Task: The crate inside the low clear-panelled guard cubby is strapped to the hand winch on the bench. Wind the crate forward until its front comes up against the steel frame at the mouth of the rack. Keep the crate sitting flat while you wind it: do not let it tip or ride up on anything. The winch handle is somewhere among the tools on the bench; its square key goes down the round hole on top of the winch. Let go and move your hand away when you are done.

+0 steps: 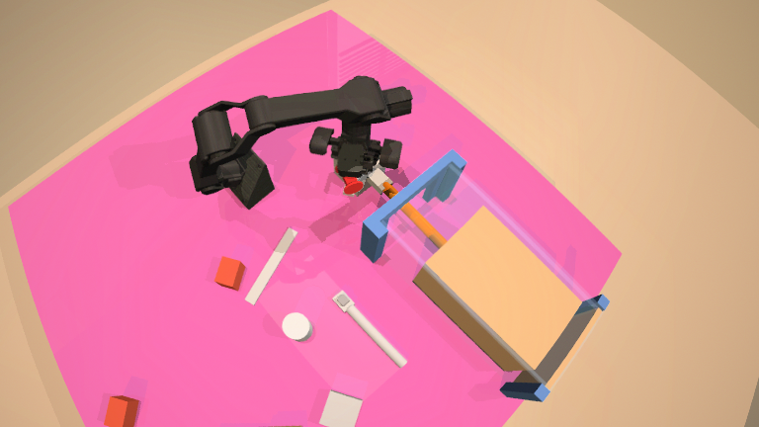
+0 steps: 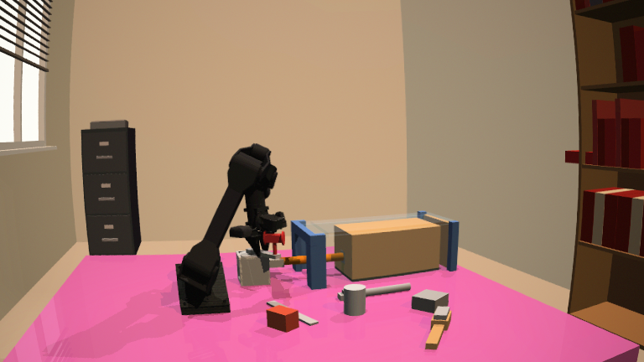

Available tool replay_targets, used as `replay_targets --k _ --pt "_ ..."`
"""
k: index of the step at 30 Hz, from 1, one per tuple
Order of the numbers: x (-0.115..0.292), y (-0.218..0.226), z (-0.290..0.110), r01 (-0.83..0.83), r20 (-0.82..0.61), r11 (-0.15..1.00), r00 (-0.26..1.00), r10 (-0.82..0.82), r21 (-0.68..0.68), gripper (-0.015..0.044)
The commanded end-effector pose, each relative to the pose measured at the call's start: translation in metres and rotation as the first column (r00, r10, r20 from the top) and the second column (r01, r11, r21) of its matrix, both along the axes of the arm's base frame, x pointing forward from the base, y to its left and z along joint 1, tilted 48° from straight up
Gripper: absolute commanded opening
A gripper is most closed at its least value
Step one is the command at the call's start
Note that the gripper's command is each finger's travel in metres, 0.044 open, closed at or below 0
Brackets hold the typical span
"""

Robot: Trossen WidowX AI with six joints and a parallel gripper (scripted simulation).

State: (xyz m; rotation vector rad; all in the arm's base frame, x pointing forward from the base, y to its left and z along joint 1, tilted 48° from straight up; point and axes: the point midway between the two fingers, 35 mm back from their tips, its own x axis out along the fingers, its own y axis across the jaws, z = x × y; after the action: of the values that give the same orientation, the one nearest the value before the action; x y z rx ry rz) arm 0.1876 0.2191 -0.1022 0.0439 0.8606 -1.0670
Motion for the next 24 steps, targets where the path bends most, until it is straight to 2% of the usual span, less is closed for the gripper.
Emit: replay_targets --k 1,24 --pt "0.0019 -0.0022 -0.0031 0.001 -0.008 1.0 1.0 -0.001 0.0 0.0" --pt "-0.0012 -0.004 -0.0018 0.061 0.054 0.998 0.997 -0.062 0.013 0.0"
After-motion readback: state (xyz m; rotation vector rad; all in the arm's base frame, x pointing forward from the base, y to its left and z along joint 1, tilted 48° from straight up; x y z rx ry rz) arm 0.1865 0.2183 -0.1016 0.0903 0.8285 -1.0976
